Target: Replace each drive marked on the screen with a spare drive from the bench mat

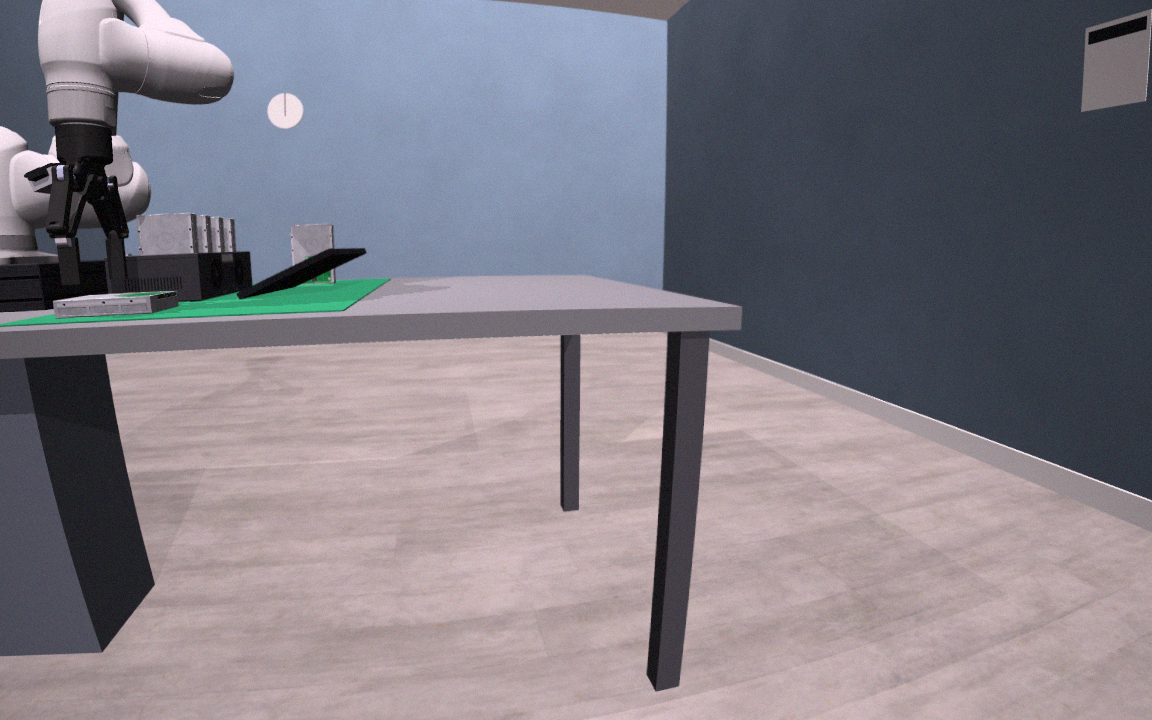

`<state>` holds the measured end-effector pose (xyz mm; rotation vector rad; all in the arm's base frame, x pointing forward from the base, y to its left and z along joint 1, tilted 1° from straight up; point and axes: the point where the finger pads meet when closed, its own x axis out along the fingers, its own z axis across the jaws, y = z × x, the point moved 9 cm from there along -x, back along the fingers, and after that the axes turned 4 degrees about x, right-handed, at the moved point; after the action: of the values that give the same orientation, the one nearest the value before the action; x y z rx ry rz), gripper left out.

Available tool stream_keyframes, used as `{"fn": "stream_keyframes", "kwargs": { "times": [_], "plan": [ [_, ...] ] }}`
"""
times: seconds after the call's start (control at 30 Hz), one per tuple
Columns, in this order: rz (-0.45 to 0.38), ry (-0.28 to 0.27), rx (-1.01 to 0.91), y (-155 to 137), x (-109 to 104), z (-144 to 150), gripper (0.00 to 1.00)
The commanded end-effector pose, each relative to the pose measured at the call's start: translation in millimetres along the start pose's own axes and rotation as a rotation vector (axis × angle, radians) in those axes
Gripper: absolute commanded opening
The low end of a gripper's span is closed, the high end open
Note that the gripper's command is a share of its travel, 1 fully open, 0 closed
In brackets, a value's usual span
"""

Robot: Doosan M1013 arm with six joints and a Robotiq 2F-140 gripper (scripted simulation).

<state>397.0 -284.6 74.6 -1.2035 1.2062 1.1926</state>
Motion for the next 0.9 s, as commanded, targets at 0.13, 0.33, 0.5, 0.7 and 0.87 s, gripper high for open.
{"fn": "stream_keyframes", "kwargs": {
  "times": [0.13, 0.33, 0.5, 0.7, 0.87],
  "plan": [
    [-0.001, 0.000, 0.000, -0.4, -0.5, -0.2, 0.89],
    [-0.001, 0.000, 0.000, -0.4, -0.4, -0.2, 0.89],
    [-0.001, 0.000, 0.000, -0.4, 0.3, -0.2, 0.89],
    [-0.001, 0.000, 0.000, -0.4, 3.2, -0.2, 0.89],
    [-0.001, 0.000, 0.000, -0.4, 7.4, -0.2, 0.89]
  ]
}}
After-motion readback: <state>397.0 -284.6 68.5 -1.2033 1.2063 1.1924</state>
